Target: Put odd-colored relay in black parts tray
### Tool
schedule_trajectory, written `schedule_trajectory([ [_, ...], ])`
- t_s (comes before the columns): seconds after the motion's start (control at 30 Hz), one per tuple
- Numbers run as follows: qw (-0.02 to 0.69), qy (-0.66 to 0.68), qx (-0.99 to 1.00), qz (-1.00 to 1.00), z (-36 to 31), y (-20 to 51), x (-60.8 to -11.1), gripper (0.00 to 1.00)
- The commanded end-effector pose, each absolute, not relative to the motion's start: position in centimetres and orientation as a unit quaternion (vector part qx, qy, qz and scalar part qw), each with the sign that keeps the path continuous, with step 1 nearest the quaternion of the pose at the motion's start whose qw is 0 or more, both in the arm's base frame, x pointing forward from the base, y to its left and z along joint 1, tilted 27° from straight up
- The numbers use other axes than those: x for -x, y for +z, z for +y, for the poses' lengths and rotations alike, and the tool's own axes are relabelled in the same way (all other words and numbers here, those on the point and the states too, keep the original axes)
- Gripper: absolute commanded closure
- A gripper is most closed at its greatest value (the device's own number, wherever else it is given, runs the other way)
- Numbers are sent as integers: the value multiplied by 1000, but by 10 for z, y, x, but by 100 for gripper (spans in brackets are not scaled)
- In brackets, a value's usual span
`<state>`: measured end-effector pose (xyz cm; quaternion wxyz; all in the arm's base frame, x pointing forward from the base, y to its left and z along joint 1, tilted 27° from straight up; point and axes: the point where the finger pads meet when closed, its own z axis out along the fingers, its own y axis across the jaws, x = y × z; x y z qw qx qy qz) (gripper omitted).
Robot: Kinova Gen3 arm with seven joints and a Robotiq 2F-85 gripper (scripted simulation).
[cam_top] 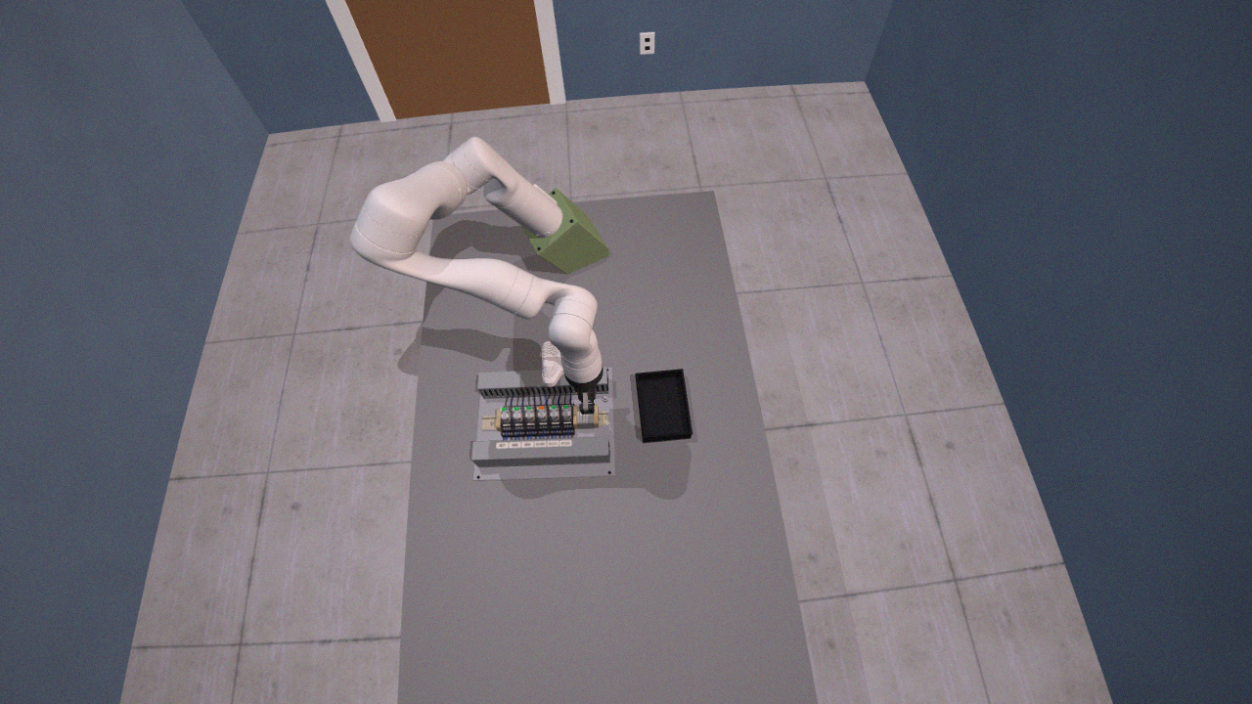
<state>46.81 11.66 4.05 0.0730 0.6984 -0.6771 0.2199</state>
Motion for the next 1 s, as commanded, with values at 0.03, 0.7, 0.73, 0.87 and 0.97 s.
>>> schedule_trajectory([
  [0.03,74,221,-694,-681,117,41,-468,39],
  [0.7,74,221,-694,-681,117,41,-468,39],
  [0.73,74,221,-694,-681,117,41,-468,39],
  [0.87,74,221,-694,-681,117,41,-468,39],
  [0.97,74,221,-694,-681,115,41,-468,39],
])
